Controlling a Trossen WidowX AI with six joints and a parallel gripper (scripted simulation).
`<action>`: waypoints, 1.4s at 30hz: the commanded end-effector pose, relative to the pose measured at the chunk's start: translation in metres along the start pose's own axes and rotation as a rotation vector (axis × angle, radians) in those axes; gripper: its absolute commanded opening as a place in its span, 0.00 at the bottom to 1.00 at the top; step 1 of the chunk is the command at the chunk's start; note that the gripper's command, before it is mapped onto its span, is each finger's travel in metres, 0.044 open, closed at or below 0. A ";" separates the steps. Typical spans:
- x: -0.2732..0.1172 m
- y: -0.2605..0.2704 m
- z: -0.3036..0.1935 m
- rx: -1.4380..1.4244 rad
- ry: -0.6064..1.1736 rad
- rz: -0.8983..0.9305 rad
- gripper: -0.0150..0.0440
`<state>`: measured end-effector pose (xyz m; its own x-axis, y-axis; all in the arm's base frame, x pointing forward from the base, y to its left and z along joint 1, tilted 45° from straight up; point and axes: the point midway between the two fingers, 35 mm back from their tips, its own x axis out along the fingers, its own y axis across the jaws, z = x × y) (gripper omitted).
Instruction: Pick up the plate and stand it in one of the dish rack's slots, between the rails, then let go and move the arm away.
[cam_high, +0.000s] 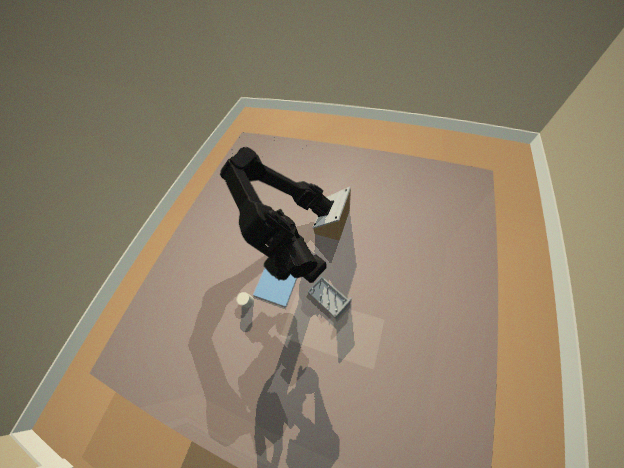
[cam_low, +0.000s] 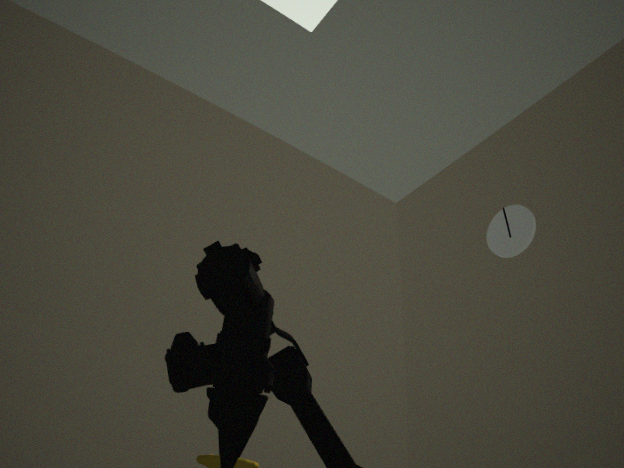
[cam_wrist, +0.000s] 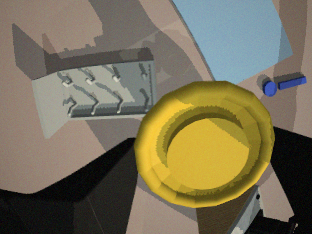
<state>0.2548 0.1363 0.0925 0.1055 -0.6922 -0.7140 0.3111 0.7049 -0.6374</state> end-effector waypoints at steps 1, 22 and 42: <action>0.003 0.001 -0.005 0.025 0.008 -0.009 0.25; 0.058 0.006 -0.016 -0.307 0.276 0.231 0.25; 0.099 0.015 -0.024 -0.611 0.319 0.624 0.25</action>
<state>0.2488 0.0860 0.0119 -0.2016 -0.2157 -0.9554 -0.2255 0.9595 -0.1690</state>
